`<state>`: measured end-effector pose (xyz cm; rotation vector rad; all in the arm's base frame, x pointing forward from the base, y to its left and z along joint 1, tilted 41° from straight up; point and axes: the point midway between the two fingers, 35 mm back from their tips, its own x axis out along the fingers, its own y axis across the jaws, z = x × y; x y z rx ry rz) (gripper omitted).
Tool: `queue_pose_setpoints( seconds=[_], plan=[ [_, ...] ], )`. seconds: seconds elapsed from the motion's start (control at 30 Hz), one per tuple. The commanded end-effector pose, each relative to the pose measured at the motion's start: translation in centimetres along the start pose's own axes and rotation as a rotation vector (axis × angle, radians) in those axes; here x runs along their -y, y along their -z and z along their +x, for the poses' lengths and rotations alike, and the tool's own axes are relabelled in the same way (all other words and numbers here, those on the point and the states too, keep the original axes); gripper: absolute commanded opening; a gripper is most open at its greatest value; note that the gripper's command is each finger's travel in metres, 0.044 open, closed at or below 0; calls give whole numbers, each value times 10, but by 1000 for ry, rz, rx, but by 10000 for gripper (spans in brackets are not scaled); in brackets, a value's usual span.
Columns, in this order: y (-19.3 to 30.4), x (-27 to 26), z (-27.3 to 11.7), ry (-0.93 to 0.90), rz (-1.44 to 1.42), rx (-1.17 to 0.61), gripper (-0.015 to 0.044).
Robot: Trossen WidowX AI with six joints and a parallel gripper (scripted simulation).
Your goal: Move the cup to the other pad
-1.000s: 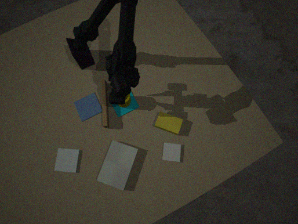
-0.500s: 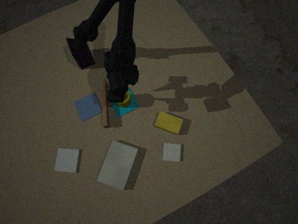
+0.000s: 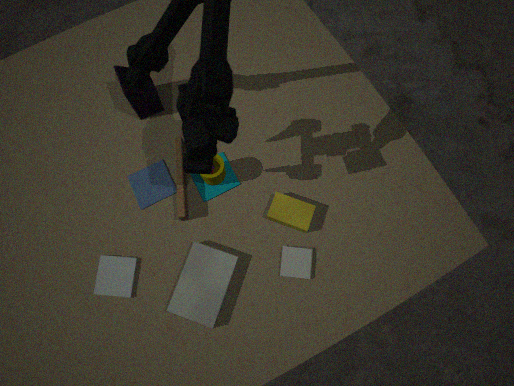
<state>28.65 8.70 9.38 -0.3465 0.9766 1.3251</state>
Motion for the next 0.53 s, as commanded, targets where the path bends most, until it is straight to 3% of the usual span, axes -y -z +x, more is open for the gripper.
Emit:
queue_pose_setpoints(
  seconds=[0.0, 0.27, 0.5],
  plan=[
    [0, 2, -15, 8, -9, -2, 440],
    [0, 1, -44, 9, -12, -1, 440],
    [0, 1, -42, 9, -5, 3, 440]
  ],
)
